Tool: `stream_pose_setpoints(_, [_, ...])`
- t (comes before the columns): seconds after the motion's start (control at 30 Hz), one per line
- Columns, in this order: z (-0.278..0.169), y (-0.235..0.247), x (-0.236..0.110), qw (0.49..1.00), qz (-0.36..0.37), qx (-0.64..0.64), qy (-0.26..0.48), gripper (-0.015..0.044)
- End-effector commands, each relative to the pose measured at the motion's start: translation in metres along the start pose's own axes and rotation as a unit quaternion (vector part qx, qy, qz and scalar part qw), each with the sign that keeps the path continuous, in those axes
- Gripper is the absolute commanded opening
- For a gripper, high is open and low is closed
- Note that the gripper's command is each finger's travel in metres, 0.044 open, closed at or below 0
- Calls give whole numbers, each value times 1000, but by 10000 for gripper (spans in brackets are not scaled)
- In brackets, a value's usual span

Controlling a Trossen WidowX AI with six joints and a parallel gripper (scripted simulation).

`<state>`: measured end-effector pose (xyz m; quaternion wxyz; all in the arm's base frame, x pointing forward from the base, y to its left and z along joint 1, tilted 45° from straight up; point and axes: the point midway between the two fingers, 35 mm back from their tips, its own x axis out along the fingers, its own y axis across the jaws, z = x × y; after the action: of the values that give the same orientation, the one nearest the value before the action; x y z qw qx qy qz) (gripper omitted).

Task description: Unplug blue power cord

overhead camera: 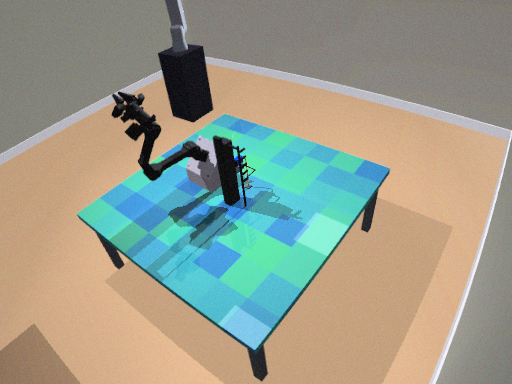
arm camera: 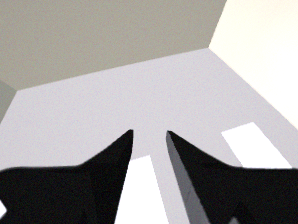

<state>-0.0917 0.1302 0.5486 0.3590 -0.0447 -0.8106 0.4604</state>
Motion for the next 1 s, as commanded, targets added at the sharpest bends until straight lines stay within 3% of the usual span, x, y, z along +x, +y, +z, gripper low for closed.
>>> stream_pose_setpoints(0.0, [-56, 24, -2, 993, 14, 70, 91, 160])
stream_pose_setpoints(0.37, [-168, 90, -46, 927, 36, 215, 306, 160])
stream_pose_setpoints(0.5, [-207, 125, -76, 880, 52, 260, 393, 160])
stream_pose_setpoints(0.7, [-256, 183, -141, 782, 81, 318, 530, 160])
stream_pose_setpoints(0.97, [-282, 259, -253, 604, 128, 368, 695, 160])
